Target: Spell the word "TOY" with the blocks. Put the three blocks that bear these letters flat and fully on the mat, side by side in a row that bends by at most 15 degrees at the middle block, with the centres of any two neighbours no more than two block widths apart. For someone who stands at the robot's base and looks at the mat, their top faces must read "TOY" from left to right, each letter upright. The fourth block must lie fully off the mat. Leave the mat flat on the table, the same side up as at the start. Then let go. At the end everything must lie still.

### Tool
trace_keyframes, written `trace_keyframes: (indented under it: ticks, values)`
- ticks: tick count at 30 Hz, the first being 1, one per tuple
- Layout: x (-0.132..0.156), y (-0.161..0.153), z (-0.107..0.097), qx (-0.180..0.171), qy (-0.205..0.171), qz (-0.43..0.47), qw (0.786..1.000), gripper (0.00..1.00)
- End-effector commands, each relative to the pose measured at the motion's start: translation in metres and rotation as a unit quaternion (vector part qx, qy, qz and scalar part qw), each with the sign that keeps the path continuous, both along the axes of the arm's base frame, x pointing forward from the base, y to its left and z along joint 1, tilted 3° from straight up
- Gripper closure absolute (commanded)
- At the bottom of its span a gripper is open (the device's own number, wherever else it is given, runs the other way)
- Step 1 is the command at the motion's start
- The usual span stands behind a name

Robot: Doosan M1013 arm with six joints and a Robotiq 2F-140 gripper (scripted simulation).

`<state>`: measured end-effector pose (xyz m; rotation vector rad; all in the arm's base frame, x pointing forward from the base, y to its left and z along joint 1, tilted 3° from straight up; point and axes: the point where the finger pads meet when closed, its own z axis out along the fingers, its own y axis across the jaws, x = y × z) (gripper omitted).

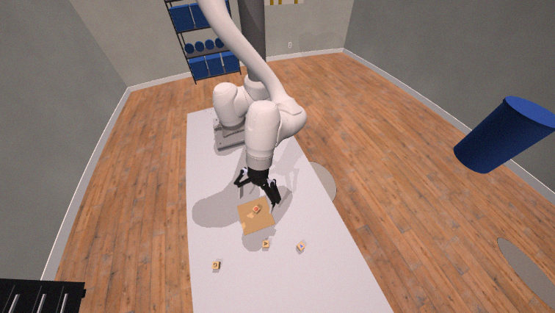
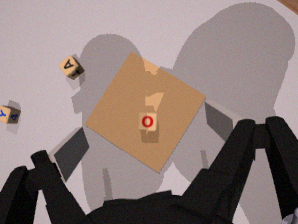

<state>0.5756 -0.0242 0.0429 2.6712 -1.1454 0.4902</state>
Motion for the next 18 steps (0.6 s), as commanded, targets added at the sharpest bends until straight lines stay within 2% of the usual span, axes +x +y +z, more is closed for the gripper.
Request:
trace_keyframes:
  ticks: [1, 7, 9, 11, 12, 13, 15, 16, 17, 18]
  values:
    - [0.008, -0.005, 0.015, -0.005, 0.01, 0.012, 1.0, 0.0]
    - [0.029, -0.014, 0.055, -0.012, 0.05, 0.055, 0.997, 0.0]
    - [0.029, -0.014, 0.055, -0.012, 0.05, 0.055, 0.997, 0.0]
    - [0.039, -0.016, 0.08, -0.01, 0.073, 0.085, 0.994, 0.0]
    - [0.039, -0.016, 0.08, -0.01, 0.073, 0.085, 0.994, 0.0]
    - [0.043, -0.016, 0.094, -0.006, 0.086, 0.103, 0.991, 0.0]
    - [0.043, -0.016, 0.094, -0.006, 0.086, 0.103, 0.991, 0.0]
    - [0.048, -0.015, 0.109, -0.001, 0.1, 0.123, 0.987, 0.0]
    - [0.048, -0.015, 0.109, -0.001, 0.1, 0.123, 0.987, 0.0]
    - [0.053, -0.013, 0.126, 0.007, 0.113, 0.146, 0.983, 0.0]
